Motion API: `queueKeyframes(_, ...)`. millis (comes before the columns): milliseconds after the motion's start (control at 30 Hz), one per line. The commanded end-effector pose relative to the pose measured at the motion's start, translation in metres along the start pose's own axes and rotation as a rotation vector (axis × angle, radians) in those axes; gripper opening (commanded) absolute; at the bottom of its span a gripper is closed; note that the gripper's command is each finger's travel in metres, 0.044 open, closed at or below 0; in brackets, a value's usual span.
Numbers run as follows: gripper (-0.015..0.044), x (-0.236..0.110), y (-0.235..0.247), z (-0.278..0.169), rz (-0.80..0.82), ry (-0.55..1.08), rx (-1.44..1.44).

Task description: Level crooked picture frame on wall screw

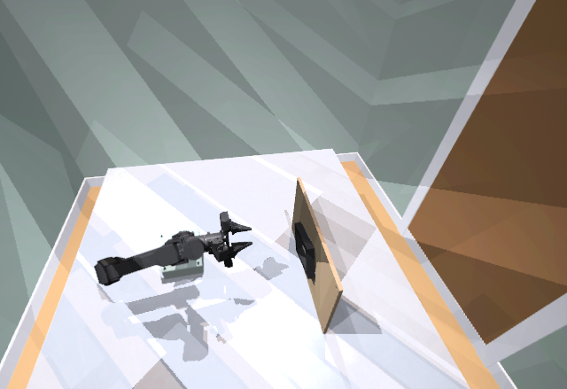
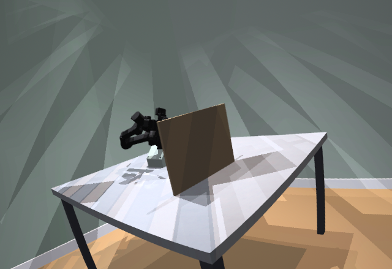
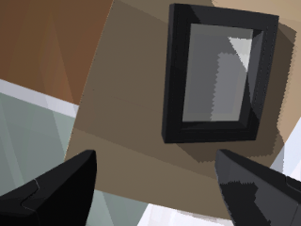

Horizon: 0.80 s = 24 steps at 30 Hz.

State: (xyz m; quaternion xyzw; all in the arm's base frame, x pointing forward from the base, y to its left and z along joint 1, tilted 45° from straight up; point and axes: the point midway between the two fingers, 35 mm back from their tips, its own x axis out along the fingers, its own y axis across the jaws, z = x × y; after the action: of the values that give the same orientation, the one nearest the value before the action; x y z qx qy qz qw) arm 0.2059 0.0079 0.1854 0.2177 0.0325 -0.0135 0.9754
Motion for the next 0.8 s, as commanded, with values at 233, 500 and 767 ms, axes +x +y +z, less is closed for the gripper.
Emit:
queueKeyframes(233, 0.026, 0.0, -0.001, 0.0, -0.006, -0.001, -0.006)
queueKeyframes(500, 0.026, 0.014, -0.002, 0.001, -0.01, -0.002, -0.007)
queueKeyframes(767, 0.026, 0.049, -0.015, -0.001, -0.001, -0.028, -0.001)
